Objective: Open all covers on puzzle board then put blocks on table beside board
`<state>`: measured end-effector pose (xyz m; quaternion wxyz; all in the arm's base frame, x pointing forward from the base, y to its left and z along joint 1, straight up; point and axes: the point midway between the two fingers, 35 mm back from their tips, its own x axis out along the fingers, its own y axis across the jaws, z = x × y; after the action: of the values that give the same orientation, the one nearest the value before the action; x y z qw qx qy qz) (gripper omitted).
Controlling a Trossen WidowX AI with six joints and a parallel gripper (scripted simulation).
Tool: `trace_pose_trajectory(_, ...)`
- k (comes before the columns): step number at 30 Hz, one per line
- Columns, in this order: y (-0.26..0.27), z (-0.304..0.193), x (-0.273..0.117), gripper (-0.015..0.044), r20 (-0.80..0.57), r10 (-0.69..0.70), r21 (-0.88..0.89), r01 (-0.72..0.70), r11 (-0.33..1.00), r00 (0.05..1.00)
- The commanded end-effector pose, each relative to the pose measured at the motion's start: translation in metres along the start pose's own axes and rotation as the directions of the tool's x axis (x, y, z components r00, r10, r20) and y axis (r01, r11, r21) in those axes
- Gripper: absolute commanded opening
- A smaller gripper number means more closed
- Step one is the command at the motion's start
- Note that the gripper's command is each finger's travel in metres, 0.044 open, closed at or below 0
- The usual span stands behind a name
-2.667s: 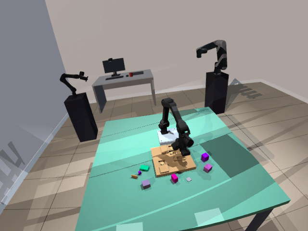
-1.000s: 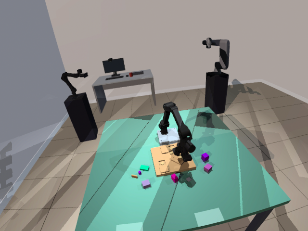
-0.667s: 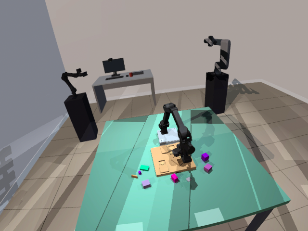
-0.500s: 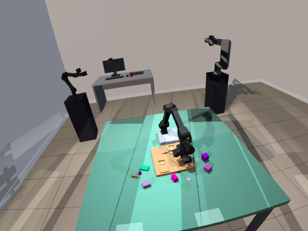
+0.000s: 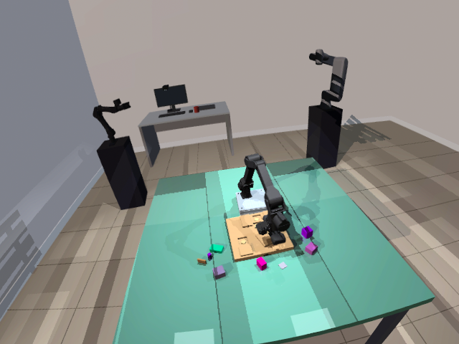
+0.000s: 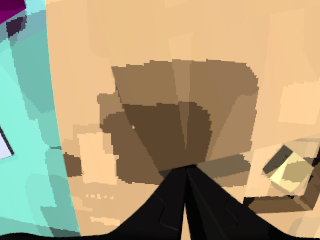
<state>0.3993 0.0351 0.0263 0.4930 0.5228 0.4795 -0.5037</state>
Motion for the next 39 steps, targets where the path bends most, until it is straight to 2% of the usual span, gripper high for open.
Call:
trace_pose_trajectory(1,0.003,0.003,0.0,0.0,0.001,0.001,-0.006,-0.001,1.0,1.0)
trace_pose_trajectory(16,0.013,0.018,-0.001,0.0,0.002,0.001,-0.006,-0.001,1.0,1.0)
trace_pose_trajectory(39,0.015,0.019,-0.031,0.0,0.002,0.002,-0.006,-0.002,1.0,1.0)
